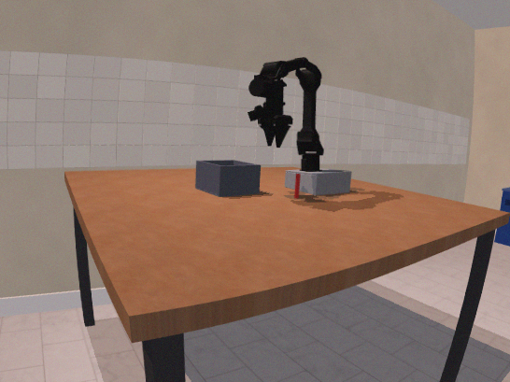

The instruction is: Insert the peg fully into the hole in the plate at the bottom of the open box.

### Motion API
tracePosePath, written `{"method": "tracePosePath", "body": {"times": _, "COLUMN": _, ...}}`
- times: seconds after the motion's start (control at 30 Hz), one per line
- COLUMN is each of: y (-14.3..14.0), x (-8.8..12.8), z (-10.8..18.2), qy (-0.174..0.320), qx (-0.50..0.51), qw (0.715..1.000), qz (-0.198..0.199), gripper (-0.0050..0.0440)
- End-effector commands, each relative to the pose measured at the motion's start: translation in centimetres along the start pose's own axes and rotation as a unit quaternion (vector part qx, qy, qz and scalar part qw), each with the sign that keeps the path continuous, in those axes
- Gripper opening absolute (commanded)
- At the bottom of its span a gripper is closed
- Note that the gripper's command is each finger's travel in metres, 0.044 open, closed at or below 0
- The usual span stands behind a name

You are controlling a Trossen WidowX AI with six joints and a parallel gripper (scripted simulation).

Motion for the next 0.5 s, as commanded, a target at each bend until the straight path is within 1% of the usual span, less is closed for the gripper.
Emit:
{"method": "tracePosePath", "body": {"times": 0.0, "y": 1.1, "x": -0.6, "z": 2.0, "qy": -0.003, "qx": -0.069, "qw": 0.998, "qz": 0.005, "gripper": 0.044}}
{"method": "tracePosePath", "body": {"times": 0.17, "y": 2.6, "x": -1.2, "z": 4.7, "qy": -0.01, "qx": -0.174, "qw": 0.985, "qz": 0.007, "gripper": 0.044}}
{"method": "tracePosePath", "body": {"times": 0.23, "y": 2.6, "x": -1.2, "z": 4.7, "qy": -0.01, "qx": -0.174, "qw": 0.985, "qz": 0.007, "gripper": 0.044}}
{"method": "tracePosePath", "body": {"times": 0.3, "y": 3.2, "x": -1.6, "z": 6.1, "qy": -0.014, "qx": -0.239, "qw": 0.971, "qz": 0.006, "gripper": 0.044}}
{"method": "tracePosePath", "body": {"times": 0.4, "y": 3.7, "x": -2.1, "z": 7.8, "qy": -0.018, "qx": -0.3, "qw": 0.954, "qz": 0.005, "gripper": 0.044}}
{"method": "tracePosePath", "body": {"times": 0.47, "y": 3.8, "x": -2.2, "z": 8.1, "qy": -0.019, "qx": -0.313, "qw": 0.949, "qz": 0.005, "gripper": 0.044}}
Point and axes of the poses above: the point midway between the two fingers, 35 mm back from their tips, its own x axis back along the fingers, its own y axis across the jaws, z = x × y, the point moved 9 cm from there along x, back along the fingers, and after that the axes turned 10 degrees about x, right-handed, at the moved point
